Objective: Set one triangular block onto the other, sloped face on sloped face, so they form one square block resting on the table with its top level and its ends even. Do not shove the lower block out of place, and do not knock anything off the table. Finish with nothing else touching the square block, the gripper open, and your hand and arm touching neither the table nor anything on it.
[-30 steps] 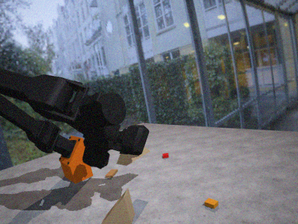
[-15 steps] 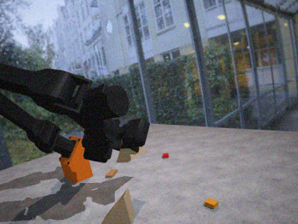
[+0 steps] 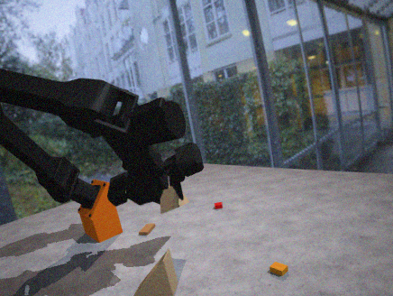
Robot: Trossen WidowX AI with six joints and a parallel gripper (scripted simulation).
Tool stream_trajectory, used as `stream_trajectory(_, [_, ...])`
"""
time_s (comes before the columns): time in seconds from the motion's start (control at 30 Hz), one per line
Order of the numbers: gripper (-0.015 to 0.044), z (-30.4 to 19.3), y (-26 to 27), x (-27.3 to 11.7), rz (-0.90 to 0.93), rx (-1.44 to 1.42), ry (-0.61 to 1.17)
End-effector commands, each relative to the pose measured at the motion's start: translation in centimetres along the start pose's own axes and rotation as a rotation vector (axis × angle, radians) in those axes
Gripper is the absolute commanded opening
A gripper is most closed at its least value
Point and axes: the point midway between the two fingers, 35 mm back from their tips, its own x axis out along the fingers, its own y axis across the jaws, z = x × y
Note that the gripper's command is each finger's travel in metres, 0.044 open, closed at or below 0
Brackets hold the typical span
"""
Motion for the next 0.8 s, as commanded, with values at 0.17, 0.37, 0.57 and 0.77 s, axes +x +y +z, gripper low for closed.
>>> stream_trajectory(0.17, [0.0000,-0.26,0.25,0.07,-0.082,-0.282,-0.072])
stream_trajectory(0.37, [0.0000,-0.41,0.34,0.10,-0.147,-0.472,-0.113])
stream_trajectory(0.57, [0.0000,-0.55,0.47,0.08,-0.218,-0.662,-0.148])
stream_trajectory(0.77, [0.0000,-0.69,0.66,-0.01,-0.294,-0.851,-0.177])
